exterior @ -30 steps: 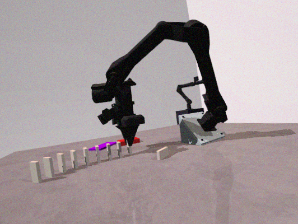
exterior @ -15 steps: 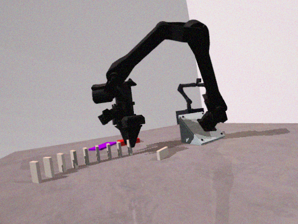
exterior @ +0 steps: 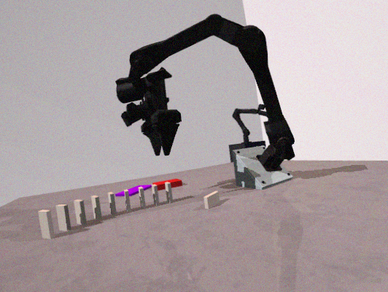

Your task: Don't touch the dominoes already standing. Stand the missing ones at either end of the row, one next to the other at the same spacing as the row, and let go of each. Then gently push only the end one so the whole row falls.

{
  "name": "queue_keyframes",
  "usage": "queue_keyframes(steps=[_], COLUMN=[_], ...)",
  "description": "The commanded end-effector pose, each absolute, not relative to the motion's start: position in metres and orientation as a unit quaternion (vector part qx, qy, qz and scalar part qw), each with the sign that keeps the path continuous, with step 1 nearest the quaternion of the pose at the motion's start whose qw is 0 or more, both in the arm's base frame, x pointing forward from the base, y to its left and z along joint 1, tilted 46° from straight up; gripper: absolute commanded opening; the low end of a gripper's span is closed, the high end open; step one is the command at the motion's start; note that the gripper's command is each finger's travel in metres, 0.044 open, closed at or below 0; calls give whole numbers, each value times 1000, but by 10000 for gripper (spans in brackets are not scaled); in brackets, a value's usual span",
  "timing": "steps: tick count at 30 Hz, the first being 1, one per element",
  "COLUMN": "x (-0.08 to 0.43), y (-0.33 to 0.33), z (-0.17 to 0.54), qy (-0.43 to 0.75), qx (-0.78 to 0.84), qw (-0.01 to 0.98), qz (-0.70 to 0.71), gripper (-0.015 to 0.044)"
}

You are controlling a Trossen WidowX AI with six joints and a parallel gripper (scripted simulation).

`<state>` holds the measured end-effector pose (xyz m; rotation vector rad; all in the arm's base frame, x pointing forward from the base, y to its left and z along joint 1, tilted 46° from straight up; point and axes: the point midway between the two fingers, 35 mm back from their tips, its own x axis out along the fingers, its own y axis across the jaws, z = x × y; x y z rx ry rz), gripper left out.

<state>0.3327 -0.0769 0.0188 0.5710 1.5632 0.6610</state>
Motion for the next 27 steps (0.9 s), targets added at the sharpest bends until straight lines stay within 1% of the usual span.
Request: queue_keyframes(steps=[1,6,11,17,23,27], x=[331,330,315,279,274,272], y=[-103,-95,-39,23,30,47], z=[47,49,66,78,78,61], qy=[681,678,644,591,585,585], qx=[245,237,171,93,84,84], qw=[625,629,650,664,665,665], qz=[290,299,366,448,457,456], gripper=[440,440,440,440,440,440])
